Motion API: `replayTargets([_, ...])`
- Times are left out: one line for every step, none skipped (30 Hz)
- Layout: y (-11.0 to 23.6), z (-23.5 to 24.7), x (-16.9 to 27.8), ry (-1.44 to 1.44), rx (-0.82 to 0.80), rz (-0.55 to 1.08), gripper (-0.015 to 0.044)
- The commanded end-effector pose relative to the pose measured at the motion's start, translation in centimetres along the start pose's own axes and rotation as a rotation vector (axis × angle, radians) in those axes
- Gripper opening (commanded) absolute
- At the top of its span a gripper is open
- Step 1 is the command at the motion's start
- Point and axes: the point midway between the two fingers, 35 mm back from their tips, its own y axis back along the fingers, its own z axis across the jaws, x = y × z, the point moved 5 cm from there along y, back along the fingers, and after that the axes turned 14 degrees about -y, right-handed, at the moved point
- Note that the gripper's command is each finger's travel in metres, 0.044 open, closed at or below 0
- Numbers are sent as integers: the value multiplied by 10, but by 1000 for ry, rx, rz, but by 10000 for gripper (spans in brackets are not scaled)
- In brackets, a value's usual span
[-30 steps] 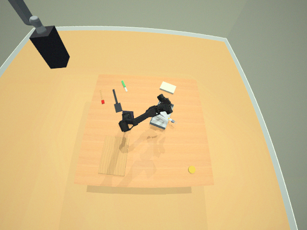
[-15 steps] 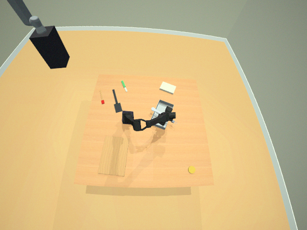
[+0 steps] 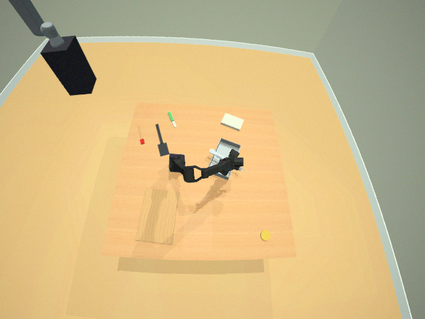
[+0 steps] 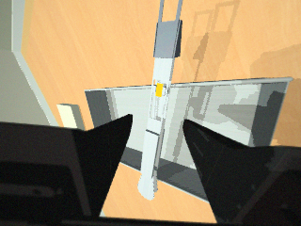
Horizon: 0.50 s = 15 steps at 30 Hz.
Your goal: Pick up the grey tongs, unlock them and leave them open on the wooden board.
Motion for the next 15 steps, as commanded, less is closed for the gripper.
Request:
replayTargets([-3, -1, 0, 4, 3, -1, 260])
replayTargets([-5, 0, -1, 4, 3, -1, 260])
replayTargets([-6, 0, -1, 4, 3, -1, 260])
replayTargets([-8, 0, -1, 4, 3, -1, 260])
replayTargets([-10, 0, -1, 4, 3, -1, 260])
replayTargets([-11, 0, -1, 4, 3, -1, 260])
replayTargets([-13, 0, -1, 4, 3, -1, 260])
replayTargets([-14, 0, -1, 4, 3, -1, 260])
replayTargets([-16, 0, -1, 4, 3, -1, 260])
replayTargets([-18, 0, -1, 4, 3, -1, 260])
replayTargets([-19, 0, -1, 4, 3, -1, 260])
replayTargets([-21, 1, -1, 4, 3, -1, 260])
replayTargets([-23, 1, -1, 4, 3, -1, 260])
replayTargets([-24, 1, -1, 4, 3, -1, 260])
replayTargets([-26, 1, -1, 4, 3, -1, 260])
